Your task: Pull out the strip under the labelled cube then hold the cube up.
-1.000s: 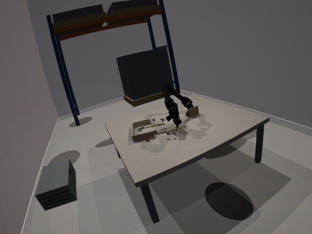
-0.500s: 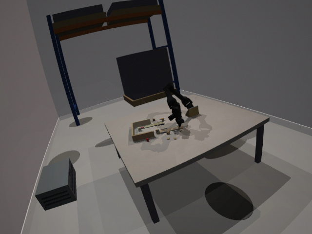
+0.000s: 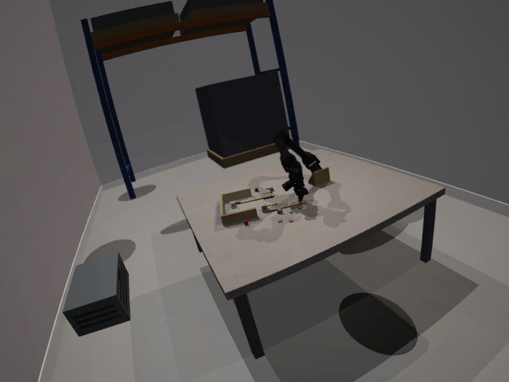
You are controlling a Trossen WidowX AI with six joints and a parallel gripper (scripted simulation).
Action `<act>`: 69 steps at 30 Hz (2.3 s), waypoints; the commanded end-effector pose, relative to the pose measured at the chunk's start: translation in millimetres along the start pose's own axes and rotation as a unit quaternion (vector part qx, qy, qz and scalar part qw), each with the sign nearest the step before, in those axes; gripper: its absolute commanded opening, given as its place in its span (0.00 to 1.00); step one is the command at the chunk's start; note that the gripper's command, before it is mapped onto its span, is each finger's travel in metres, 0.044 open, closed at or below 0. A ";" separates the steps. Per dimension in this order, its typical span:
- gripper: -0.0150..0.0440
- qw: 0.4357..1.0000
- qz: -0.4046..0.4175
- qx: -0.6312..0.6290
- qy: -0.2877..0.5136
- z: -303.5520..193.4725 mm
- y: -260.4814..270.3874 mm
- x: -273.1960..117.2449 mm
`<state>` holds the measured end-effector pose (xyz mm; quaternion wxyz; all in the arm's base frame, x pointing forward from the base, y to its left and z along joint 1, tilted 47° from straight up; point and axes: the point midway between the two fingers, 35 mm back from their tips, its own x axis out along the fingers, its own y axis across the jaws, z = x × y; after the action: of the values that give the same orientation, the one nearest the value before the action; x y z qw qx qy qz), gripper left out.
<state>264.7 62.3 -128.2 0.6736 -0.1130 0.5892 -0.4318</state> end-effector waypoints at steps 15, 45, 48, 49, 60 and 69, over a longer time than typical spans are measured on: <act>0.30 1.000 -0.005 -0.001 0.013 2.9 0.8 -42.0; 1.00 1.000 -0.006 0.024 0.011 107.6 2.9 -49.9; 1.00 1.000 -0.007 0.024 0.011 117.2 3.1 -51.1; 1.00 1.000 -0.007 0.024 0.011 120.6 3.2 -51.5; 1.00 1.000 -0.007 0.025 0.010 156.6 3.9 -55.3; 1.00 1.000 -0.007 0.025 0.010 186.9 4.2 -57.7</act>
<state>425.7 43.9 -41.5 0.6671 -0.0935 0.5849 -0.4518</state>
